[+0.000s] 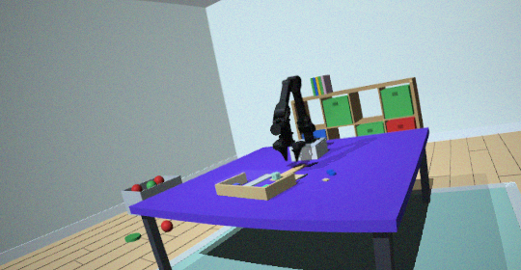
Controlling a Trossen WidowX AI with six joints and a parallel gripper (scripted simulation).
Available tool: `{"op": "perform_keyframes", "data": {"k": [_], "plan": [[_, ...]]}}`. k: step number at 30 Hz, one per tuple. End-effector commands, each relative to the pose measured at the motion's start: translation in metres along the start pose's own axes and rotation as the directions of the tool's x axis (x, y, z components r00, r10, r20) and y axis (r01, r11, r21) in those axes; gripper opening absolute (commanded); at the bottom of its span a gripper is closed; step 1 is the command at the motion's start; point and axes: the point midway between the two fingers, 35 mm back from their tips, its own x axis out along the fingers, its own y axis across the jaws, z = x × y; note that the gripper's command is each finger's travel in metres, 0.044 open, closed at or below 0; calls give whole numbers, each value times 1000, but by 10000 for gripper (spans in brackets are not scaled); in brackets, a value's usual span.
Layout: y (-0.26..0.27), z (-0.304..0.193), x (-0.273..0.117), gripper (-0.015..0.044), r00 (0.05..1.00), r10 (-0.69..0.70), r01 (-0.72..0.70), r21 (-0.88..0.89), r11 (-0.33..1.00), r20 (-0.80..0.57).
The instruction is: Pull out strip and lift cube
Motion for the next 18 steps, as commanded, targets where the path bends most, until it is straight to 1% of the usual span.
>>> {"op": "perform_keyframes", "data": {"k": [1,18], "plan": [[2,15,-2,440,1000,3,-3,-5,1000,-1],[12,85,-12,440,1000,3,-3,-5,1000,4]]}}
